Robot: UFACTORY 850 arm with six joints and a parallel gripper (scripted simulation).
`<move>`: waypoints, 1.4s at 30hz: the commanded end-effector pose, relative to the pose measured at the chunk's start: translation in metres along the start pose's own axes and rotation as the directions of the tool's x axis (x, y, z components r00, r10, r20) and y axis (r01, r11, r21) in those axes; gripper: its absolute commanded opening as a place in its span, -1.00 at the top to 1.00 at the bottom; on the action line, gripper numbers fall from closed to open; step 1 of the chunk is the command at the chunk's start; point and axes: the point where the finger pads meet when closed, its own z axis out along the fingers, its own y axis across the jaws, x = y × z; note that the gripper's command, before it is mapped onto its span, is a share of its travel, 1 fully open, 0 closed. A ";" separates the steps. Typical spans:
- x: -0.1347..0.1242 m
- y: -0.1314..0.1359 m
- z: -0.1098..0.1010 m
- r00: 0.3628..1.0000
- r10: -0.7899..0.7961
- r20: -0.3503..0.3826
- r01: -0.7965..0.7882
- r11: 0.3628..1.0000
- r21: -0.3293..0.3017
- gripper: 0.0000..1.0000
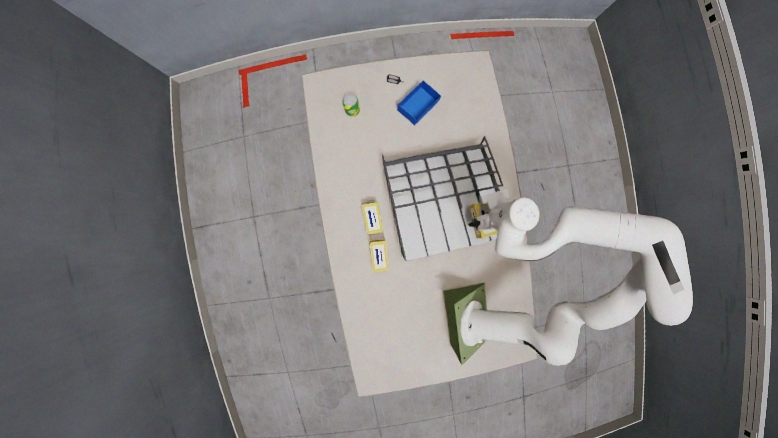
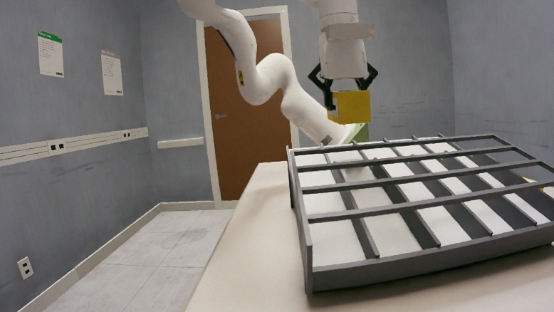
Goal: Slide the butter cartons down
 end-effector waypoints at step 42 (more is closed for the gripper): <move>0.013 -0.084 -0.029 0.997 0.010 -0.071 -0.010 1.000 -0.007 1.00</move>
